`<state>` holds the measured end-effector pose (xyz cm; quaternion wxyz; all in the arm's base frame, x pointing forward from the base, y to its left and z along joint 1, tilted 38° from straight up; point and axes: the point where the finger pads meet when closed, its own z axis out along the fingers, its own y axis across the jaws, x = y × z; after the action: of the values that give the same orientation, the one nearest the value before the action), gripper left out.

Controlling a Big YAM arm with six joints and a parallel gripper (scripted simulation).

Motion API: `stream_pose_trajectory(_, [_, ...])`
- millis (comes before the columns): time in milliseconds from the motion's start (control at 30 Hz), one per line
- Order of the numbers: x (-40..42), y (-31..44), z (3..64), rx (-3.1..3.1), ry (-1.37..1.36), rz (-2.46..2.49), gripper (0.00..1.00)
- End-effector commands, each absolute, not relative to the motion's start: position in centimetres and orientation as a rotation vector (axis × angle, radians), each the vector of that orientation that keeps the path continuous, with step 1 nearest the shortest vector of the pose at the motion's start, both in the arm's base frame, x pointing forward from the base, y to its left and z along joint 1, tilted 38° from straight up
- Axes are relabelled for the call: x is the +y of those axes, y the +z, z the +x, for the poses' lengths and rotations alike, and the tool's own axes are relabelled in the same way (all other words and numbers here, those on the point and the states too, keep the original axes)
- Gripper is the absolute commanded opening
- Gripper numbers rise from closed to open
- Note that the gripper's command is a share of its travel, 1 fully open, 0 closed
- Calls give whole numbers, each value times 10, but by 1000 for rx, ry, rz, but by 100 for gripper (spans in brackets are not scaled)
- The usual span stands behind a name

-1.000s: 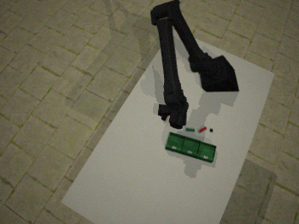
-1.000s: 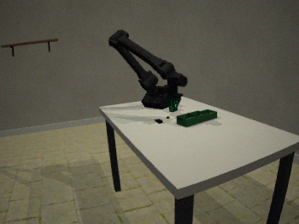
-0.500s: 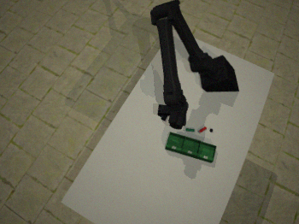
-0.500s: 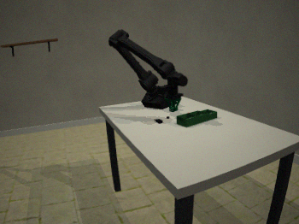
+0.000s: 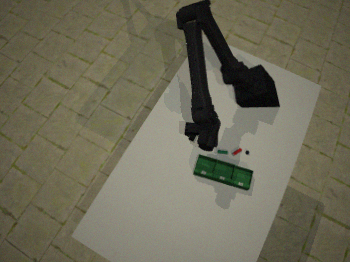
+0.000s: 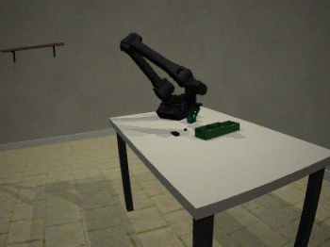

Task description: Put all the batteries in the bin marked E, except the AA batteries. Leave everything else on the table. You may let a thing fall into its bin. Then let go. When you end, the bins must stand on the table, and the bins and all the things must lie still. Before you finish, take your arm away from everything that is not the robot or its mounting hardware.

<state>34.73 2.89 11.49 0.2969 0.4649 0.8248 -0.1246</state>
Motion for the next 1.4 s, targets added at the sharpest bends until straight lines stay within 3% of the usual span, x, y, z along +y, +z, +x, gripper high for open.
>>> stream_pose_trajectory(0, [43,133,364,2167,-278,1223,21])
stream_pose_trajectory(700, [51,135,362,2173,-291,1226,21])
stream_pose_trajectory(1367, [147,100,408,2013,-191,1457,21])
